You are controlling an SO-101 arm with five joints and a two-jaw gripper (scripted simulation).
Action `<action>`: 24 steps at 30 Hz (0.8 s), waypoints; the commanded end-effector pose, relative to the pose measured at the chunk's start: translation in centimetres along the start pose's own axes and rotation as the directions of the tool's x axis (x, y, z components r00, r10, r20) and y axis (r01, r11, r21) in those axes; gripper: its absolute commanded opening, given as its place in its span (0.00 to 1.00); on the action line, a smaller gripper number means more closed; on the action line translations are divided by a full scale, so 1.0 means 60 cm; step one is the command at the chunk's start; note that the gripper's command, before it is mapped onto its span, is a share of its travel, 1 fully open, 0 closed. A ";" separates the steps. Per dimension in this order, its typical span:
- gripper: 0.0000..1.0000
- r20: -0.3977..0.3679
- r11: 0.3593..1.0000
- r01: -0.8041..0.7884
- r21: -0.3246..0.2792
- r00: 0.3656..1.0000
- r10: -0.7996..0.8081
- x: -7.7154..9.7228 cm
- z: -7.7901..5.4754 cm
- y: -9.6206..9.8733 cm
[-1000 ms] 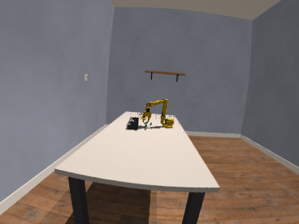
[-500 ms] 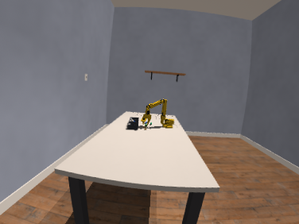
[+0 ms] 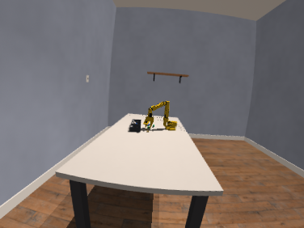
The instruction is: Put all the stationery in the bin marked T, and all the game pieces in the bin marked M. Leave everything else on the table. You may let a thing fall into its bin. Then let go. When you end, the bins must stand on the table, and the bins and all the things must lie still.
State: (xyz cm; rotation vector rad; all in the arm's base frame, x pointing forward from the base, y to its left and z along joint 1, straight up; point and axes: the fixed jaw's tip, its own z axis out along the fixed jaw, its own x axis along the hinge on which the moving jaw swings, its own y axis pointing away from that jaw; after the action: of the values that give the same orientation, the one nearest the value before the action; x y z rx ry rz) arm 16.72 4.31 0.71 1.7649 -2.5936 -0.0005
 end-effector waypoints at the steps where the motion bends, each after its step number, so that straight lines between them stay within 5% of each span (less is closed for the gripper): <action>1: 0.23 0.012 1.000 0.011 0.015 1.000 -0.011 -0.004 -0.003 -0.002; 24: 0.19 0.012 1.000 0.011 0.015 1.000 -0.011 -0.004 -0.003 -0.002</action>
State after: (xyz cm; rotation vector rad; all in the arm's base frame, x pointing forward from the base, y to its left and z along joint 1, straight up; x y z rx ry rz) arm 16.73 4.31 0.71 1.7650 -2.5937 -0.0005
